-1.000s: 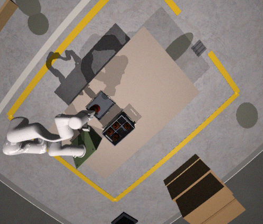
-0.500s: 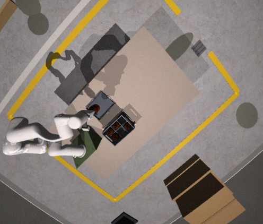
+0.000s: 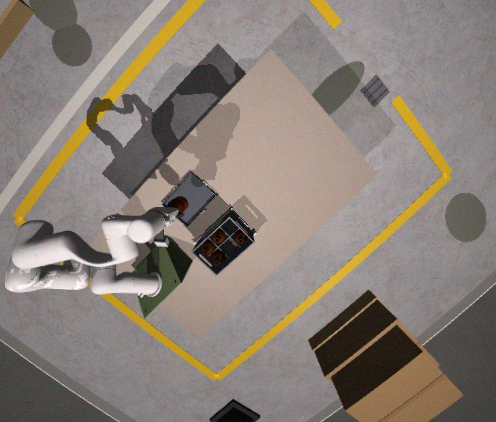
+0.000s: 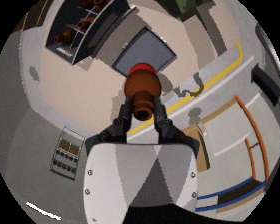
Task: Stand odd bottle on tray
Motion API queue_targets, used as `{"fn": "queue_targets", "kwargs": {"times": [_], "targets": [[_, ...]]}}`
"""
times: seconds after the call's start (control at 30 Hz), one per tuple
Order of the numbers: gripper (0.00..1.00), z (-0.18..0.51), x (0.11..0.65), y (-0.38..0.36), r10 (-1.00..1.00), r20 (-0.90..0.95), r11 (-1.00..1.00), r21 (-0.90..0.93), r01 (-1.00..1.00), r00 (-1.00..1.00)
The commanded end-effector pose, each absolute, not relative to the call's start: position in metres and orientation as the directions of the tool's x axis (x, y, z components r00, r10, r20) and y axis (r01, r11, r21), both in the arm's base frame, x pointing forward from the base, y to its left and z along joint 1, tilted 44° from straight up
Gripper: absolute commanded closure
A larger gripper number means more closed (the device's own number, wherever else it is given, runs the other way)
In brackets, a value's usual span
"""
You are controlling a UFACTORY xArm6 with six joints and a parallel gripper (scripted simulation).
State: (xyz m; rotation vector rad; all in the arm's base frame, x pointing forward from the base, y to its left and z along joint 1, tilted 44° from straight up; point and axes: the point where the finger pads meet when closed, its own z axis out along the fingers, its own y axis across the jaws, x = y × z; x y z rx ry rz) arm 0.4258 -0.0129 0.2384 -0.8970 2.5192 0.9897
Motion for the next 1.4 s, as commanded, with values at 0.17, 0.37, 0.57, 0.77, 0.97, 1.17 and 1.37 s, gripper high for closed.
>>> {"fn": "queue_targets", "kwargs": {"times": [0.17,0.37,0.57,0.77,0.97,1.17,1.37], "targets": [[1.0,0.239,0.427,-0.014,-0.444,-0.468,0.572,0.508,-0.644,-0.764],[1.0,0.239,0.427,-0.013,-0.444,-0.468,0.572,0.508,-0.644,-0.764],[1.0,0.237,0.427,-0.012,-0.444,-0.468,0.572,0.508,-0.644,-0.764],[1.0,0.234,0.427,-0.008,-0.444,-0.468,0.572,0.508,-0.644,-0.764],[1.0,0.23,0.427,-0.004,-0.444,-0.468,0.572,0.508,-0.644,-0.764],[1.0,0.222,0.428,0.003,-0.444,-0.468,0.572,0.508,-0.644,-0.764],[1.0,0.212,0.428,0.013,-0.444,-0.468,0.572,0.508,-0.644,-0.764]]}}
